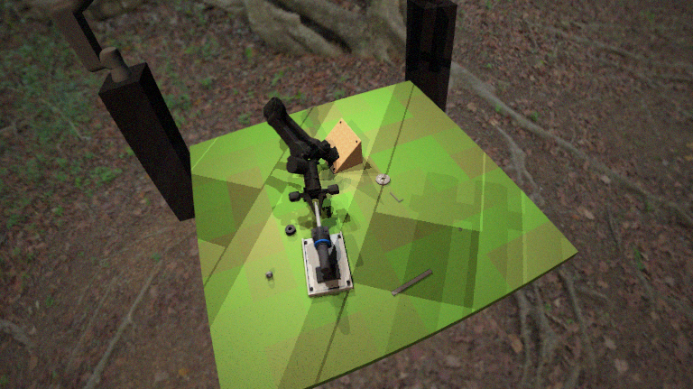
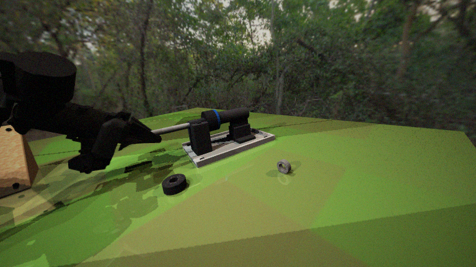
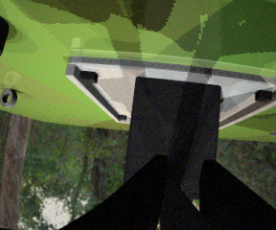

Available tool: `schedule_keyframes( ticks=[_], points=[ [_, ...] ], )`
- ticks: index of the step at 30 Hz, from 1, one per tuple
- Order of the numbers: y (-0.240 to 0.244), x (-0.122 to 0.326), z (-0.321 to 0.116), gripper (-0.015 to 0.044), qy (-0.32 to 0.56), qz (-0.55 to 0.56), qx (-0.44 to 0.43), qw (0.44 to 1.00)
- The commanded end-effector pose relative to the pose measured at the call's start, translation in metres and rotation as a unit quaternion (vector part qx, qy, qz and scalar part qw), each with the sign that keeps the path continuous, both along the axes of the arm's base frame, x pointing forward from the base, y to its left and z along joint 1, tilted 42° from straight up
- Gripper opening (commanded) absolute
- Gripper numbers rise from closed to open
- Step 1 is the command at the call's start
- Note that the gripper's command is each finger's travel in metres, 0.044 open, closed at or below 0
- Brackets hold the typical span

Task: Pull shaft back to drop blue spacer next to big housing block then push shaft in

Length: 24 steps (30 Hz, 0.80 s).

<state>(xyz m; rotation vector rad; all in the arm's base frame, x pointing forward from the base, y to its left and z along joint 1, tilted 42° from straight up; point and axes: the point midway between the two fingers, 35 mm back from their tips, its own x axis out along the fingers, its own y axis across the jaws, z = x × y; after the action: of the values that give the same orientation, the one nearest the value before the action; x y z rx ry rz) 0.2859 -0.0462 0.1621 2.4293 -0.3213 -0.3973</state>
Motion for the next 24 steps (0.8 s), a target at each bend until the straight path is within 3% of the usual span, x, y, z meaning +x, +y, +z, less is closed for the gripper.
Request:
schedule_keyframes(
  ticks=[1,24],
  points=[
    [0.0004,-0.0004,-0.0003,0.0,0.0,0.001,-0.001,1.0],
    [0.0004,-0.0025,-0.0007,0.0,0.0,0.001,-0.001,1.0]
  ],
)
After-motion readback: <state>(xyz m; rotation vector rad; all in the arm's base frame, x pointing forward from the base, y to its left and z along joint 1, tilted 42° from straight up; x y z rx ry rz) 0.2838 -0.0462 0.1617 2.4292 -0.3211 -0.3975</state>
